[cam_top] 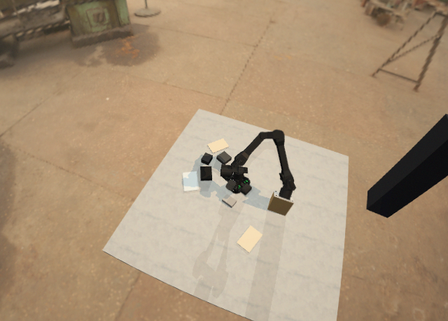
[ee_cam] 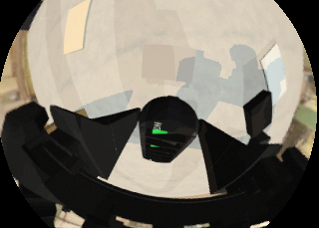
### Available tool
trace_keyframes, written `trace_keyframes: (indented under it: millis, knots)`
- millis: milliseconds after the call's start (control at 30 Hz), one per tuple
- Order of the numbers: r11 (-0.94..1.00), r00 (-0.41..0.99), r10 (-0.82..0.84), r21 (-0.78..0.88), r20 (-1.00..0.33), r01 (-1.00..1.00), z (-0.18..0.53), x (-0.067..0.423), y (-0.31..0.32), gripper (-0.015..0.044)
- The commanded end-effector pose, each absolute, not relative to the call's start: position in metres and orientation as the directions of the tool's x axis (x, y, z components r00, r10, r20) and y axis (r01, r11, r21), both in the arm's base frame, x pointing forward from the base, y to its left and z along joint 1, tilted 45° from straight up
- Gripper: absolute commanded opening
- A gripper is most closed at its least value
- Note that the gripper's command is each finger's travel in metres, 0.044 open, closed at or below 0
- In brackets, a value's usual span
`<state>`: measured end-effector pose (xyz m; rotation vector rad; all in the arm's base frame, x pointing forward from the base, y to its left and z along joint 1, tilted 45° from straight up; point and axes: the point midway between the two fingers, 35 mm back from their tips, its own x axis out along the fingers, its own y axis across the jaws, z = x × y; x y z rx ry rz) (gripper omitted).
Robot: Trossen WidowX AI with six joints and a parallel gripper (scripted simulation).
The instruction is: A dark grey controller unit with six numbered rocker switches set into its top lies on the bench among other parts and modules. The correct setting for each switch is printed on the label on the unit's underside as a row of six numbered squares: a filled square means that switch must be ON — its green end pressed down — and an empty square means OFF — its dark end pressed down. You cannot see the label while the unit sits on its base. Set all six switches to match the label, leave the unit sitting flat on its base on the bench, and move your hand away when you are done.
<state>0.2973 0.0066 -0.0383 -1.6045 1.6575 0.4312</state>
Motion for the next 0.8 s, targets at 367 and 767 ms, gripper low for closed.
trace_keyframes:
  millis: [367,767]
  knots:
    - [0.150,0.088,-0.699,-0.266,-0.710,-0.952,-0.049,0.299,-0.001,0.0338]
    - [0.150,0.088,-0.699,-0.266,-0.710,-0.952,-0.058,0.301,-0.004,0.0338]
